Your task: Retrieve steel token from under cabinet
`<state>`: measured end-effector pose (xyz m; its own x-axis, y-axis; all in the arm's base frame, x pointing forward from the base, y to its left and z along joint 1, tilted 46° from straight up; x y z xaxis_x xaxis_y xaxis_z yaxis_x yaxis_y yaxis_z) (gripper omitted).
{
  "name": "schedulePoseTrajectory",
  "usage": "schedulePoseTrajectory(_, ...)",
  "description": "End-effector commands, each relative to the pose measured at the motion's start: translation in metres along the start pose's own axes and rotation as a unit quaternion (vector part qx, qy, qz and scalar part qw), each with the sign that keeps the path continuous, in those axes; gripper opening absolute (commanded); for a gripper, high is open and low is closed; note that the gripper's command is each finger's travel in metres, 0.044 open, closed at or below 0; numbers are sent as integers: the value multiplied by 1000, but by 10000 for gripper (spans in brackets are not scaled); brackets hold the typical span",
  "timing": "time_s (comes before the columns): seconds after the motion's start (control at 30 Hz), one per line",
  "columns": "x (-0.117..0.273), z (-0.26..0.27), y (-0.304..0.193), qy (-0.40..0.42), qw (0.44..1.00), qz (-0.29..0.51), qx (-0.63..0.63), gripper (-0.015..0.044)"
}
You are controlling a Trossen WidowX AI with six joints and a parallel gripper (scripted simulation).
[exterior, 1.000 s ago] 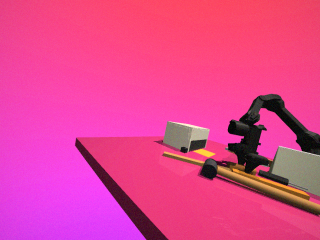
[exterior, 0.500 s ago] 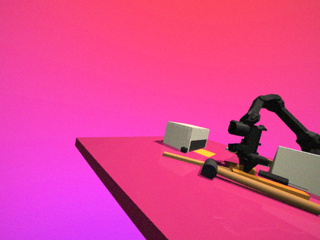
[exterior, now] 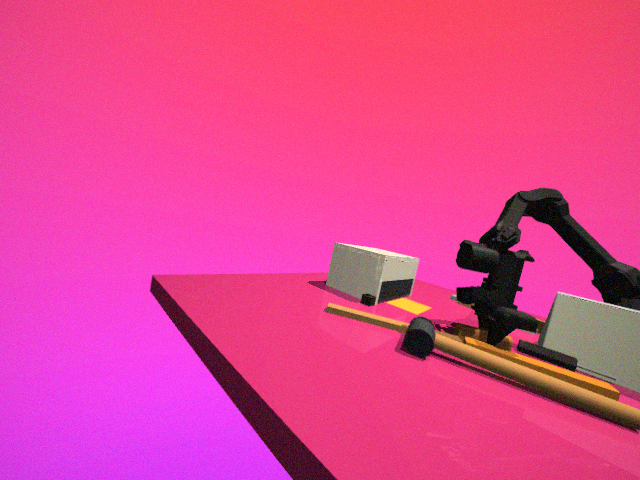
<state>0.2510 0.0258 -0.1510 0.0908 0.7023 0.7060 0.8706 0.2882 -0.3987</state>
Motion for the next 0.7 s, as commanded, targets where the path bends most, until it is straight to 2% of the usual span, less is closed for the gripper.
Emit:
schedulePoseTrajectory(0.0, 0, 0, 0, 0, 1000, 0, -1, 0)
schedulePoseTrajectory(0.67, 2, 7, 4, 1, 998, 1, -66, 0)
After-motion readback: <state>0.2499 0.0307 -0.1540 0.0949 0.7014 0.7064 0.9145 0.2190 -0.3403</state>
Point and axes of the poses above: the point midway between the two fingers, 35 mm back from their tips, its own x axis back along the fingers, its own z axis across the jaws, y = z × x, the point moved 1 cm from there along x, back along the fingers, and after that the axes turned 5 degrees about x, right-handed, at the moved point
